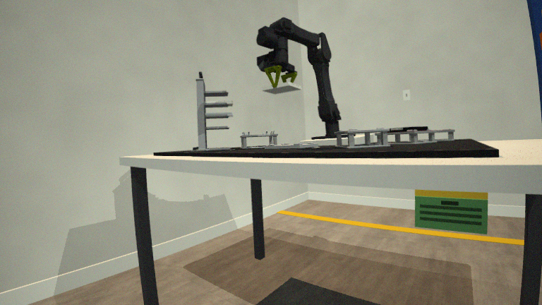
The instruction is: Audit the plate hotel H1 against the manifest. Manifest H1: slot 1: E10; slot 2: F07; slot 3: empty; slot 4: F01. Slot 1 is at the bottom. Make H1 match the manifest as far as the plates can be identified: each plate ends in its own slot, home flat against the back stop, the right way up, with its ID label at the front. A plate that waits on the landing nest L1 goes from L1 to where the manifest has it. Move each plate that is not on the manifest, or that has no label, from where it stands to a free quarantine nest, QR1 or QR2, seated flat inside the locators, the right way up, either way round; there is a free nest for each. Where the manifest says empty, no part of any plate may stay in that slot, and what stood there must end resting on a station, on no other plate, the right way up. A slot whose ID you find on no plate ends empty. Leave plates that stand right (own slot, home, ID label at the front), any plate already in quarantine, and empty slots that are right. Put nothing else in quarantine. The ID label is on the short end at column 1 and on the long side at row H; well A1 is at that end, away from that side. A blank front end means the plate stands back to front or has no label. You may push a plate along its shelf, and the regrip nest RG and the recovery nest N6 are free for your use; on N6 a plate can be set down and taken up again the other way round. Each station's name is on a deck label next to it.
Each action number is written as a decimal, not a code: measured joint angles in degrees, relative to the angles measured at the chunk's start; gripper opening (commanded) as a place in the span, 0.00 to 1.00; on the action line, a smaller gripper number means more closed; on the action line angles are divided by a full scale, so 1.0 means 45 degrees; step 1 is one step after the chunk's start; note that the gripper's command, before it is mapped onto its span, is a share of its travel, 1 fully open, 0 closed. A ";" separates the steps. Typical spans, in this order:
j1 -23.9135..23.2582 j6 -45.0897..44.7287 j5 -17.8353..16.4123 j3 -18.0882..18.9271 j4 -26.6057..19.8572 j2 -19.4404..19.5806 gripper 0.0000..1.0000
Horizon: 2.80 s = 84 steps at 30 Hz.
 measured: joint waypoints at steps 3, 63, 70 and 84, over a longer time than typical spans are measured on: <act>-0.0053 -0.0092 -0.0010 0.0000 0.0000 0.0000 0.86; -0.0913 -0.1535 -0.0097 0.0000 -0.0015 0.0000 0.86; -0.0913 -0.1535 -0.0097 0.0000 -0.0015 0.0000 0.86; -0.1107 -0.1875 -0.0121 0.0000 -0.0015 0.0000 0.86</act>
